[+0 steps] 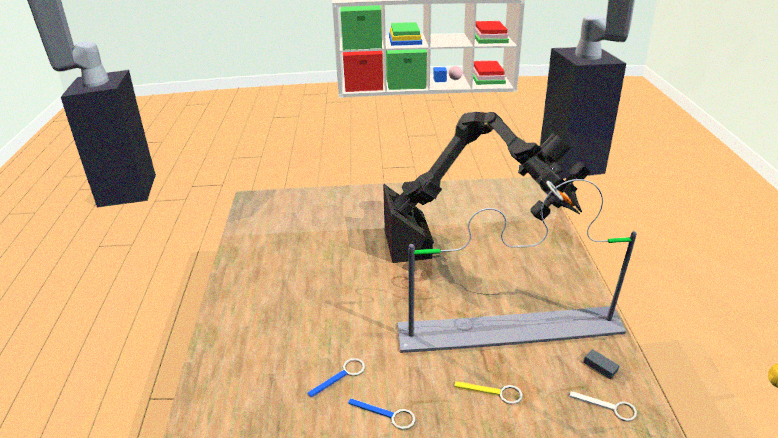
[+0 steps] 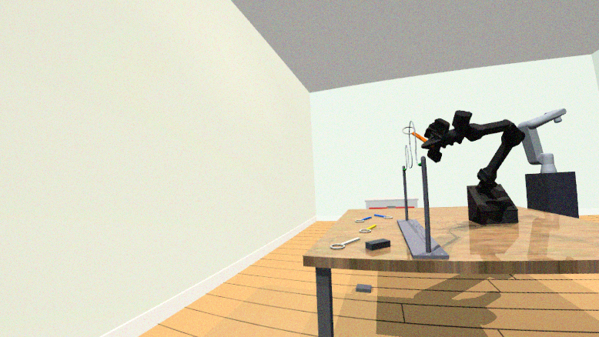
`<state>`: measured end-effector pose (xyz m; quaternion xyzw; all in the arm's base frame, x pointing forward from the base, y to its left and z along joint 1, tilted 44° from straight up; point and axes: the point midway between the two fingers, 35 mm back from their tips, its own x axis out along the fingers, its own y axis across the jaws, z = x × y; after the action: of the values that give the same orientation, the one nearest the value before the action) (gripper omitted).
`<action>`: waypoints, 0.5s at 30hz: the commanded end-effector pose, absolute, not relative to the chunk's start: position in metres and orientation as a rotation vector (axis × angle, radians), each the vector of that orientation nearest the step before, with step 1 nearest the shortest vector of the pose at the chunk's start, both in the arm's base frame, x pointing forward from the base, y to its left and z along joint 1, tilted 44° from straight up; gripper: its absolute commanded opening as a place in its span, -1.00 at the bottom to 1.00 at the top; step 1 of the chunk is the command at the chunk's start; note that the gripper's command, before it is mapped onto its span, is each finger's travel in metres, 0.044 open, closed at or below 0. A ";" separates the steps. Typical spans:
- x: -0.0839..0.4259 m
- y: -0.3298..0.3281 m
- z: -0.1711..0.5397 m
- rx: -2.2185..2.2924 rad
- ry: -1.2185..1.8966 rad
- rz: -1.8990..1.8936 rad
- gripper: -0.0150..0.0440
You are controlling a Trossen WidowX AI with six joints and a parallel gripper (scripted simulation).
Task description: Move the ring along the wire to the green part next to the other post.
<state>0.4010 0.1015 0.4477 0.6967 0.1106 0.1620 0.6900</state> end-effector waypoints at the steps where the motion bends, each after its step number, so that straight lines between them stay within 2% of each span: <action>1: 0.399 0.100 0.452 1.610 0.222 0.374 -1.00; 15: 0.399 0.099 0.458 1.776 0.170 0.415 -1.00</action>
<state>0.4005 0.1009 0.4553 0.7562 0.0833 0.1772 0.6244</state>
